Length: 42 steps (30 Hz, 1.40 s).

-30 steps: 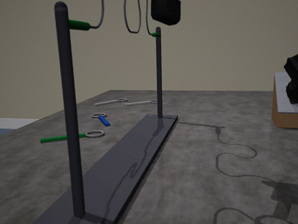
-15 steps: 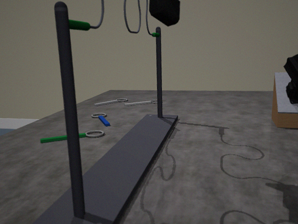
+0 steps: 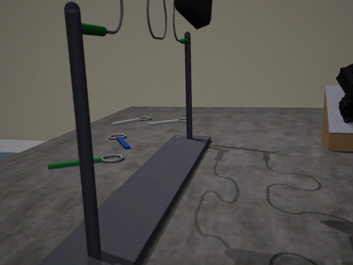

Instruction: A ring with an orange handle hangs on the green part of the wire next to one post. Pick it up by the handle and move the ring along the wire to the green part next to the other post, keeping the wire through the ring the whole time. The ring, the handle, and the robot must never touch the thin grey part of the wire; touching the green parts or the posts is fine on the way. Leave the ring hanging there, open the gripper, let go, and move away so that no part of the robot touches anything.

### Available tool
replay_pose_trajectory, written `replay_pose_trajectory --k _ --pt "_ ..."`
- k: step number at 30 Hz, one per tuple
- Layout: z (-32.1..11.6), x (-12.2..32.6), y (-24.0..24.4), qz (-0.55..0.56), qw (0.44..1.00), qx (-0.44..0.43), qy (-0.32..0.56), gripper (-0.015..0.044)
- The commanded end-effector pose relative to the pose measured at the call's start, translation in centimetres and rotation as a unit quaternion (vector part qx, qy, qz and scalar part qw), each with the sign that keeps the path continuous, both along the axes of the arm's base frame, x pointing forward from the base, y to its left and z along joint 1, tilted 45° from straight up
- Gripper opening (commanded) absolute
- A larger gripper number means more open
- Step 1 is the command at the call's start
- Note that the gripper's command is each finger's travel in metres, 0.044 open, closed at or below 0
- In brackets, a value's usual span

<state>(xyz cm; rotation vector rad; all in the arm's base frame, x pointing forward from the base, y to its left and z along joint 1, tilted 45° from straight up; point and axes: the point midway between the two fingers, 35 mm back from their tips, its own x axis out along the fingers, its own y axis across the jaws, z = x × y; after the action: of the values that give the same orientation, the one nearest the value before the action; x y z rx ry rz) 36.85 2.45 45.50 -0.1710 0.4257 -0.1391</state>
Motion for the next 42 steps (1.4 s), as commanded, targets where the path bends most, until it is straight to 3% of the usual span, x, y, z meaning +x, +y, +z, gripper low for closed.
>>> replay_pose_trajectory --k 1,42 --pt "0.2 -0.1 0.1 0.001 1.000 0.027 -0.006 -0.0150" --pt "0.3 0.2 2.2 0.016 0.959 0.280 -0.038 -0.0150"
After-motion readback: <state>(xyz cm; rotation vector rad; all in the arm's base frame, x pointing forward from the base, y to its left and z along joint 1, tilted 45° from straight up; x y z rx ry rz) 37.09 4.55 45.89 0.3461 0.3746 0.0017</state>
